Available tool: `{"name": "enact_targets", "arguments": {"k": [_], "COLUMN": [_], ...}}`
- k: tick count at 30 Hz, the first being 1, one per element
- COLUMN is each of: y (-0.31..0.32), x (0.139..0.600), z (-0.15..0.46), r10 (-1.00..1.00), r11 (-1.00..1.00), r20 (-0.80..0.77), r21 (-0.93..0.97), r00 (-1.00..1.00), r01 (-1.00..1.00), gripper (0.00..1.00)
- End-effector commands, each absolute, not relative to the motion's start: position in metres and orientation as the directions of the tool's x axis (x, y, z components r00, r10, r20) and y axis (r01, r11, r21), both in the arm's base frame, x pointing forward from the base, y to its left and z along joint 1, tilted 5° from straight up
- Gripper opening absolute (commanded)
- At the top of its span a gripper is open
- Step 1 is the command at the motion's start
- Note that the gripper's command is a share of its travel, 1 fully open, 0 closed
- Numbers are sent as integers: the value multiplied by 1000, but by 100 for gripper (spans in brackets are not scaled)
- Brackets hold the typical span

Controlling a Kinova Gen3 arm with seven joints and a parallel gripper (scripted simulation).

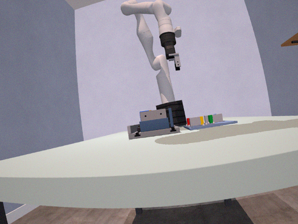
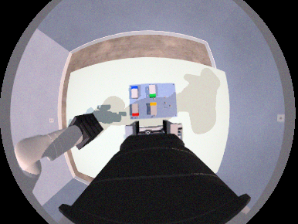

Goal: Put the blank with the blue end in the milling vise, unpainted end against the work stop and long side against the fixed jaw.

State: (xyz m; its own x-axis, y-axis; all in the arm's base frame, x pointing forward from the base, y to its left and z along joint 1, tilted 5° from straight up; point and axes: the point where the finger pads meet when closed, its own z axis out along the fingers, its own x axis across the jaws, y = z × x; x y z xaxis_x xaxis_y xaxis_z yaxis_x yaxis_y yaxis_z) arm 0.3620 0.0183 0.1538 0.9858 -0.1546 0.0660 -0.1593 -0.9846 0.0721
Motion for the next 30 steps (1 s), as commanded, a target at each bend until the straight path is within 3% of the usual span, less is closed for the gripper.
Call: {"name": "enact_targets", "arguments": {"k": [1, 30], "y": [22, 16], "x": [359, 364], "z": [142, 69], "r10": [-144, -152], "r11": [-987, -985], "r20": [52, 63], "r21": [68, 72], "r00": [988, 986], "r01": [-148, -156], "gripper": [100, 100]}}
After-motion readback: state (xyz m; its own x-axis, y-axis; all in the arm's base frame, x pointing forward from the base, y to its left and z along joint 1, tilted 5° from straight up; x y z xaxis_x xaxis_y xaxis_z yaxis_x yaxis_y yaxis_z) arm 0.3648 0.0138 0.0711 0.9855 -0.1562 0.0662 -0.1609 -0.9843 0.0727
